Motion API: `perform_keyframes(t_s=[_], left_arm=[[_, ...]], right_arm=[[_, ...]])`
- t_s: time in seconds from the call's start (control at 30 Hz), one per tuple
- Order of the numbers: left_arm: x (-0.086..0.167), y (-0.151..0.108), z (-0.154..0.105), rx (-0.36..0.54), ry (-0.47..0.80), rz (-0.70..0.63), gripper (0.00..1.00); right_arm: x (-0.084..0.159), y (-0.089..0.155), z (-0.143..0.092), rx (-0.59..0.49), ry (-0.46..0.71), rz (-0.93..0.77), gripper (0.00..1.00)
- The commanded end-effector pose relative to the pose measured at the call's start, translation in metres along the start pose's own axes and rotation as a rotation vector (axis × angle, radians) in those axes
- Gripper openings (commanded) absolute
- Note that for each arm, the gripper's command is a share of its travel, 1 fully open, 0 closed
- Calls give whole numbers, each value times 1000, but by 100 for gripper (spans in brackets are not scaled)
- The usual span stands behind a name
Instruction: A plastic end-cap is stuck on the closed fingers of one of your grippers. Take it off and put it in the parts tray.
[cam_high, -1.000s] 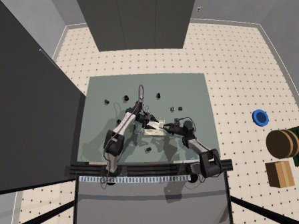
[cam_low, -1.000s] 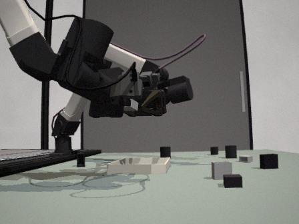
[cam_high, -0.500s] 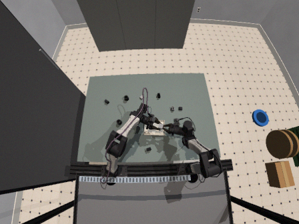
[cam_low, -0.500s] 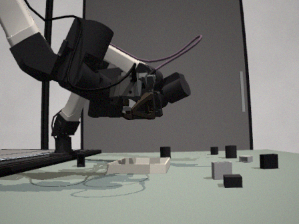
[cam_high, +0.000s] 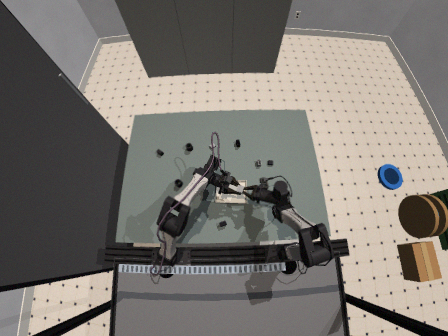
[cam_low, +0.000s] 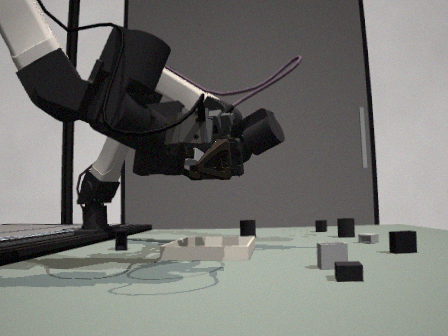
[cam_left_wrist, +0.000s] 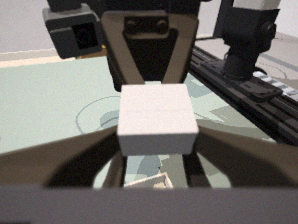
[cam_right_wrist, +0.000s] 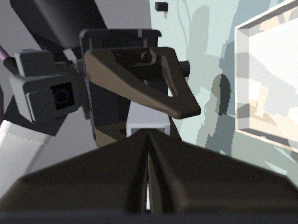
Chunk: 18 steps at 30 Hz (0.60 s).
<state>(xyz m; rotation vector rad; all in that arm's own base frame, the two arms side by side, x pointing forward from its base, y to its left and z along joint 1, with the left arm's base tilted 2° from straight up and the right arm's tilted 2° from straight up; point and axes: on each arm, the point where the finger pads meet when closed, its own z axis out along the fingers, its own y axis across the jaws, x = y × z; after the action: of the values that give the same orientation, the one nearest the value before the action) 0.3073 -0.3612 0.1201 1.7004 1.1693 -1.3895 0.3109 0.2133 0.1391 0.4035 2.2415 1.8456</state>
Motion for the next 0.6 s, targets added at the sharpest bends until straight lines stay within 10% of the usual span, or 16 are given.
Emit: perform_keyframes(t_s=[0.0, 0.57], left_arm=[[11, 11, -34, -34, -2, 13, 28], [47, 4, -91, -60, 7, -25, 28]], right_arm=[[-9, 28, -2, -55, -18, -77, 0], [-8, 29, -2, -55, -16, -77, 0]])
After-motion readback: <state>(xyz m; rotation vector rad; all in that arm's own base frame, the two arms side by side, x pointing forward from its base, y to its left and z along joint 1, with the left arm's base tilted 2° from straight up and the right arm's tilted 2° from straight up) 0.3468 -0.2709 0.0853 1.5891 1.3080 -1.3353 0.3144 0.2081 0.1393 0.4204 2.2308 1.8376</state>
